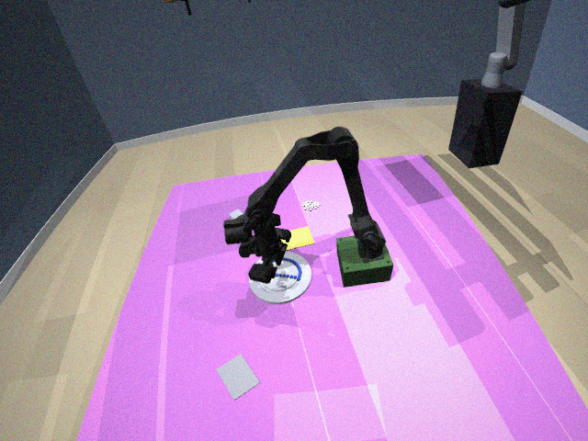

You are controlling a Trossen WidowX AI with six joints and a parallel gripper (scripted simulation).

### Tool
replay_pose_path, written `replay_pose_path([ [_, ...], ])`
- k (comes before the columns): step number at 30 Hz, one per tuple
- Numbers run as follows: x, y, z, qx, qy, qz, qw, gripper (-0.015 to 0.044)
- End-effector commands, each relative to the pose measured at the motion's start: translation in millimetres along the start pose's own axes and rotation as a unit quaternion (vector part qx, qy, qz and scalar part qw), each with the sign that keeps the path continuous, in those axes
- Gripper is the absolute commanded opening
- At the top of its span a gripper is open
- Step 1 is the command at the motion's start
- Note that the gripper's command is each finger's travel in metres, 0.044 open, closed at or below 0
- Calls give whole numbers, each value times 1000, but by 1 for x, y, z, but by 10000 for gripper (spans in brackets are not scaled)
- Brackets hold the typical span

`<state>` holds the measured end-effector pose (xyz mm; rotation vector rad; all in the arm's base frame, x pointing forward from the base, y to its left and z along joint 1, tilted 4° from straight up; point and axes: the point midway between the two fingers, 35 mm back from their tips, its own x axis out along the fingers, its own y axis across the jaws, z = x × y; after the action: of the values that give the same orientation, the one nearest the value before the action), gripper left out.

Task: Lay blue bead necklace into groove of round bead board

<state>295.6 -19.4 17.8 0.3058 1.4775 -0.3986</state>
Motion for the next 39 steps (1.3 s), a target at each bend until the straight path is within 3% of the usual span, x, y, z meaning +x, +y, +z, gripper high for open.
replay_pose_path([
  [1, -6, -8, -36, 11, 4, -1, 1000, 120],
  [5, -7, -14, -56, 17, 5, -2, 1000, 120],
  [39, 32, -14, -56, 16, 5, -2, 1000, 120],
])
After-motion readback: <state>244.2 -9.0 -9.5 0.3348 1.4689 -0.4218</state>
